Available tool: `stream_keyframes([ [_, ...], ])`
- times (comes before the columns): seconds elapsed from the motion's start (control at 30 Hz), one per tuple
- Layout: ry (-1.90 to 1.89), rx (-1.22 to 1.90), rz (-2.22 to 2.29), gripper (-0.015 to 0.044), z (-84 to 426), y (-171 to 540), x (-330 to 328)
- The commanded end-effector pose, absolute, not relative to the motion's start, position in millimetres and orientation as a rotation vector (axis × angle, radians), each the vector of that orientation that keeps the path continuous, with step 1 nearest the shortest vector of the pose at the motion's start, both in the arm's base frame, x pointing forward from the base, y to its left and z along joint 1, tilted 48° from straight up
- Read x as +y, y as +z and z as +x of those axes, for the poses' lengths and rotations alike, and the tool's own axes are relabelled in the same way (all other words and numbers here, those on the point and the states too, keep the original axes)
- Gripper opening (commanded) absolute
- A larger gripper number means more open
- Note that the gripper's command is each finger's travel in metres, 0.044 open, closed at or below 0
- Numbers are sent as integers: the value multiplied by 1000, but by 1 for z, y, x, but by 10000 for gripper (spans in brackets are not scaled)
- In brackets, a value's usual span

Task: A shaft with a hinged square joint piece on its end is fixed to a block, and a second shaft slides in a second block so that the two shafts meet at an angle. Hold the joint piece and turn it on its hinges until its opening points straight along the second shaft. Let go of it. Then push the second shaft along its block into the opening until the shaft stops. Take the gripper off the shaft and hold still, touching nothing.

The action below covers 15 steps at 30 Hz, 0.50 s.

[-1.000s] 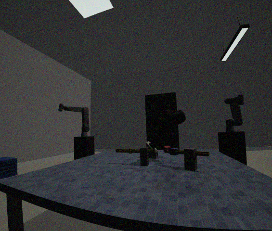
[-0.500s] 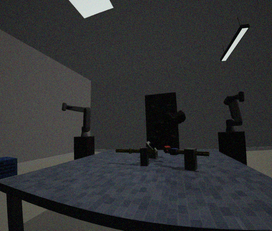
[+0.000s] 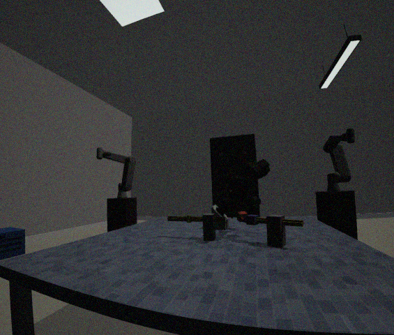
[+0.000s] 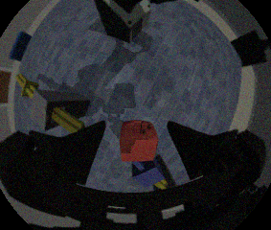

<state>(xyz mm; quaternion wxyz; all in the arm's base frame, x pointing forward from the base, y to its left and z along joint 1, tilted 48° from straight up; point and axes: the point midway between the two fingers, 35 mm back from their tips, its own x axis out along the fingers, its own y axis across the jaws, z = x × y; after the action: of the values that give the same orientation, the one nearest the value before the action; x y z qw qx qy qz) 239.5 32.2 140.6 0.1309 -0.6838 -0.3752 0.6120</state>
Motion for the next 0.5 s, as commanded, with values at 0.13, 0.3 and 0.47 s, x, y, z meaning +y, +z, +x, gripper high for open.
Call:
stream_keyframes([
  [0.13,1772,-1087,-1987,440,245,136,39],
  [0.3,1772,-1087,-1986,440,245,131,44],
  [0.47,1771,-1087,-1986,440,245,125,50],
])
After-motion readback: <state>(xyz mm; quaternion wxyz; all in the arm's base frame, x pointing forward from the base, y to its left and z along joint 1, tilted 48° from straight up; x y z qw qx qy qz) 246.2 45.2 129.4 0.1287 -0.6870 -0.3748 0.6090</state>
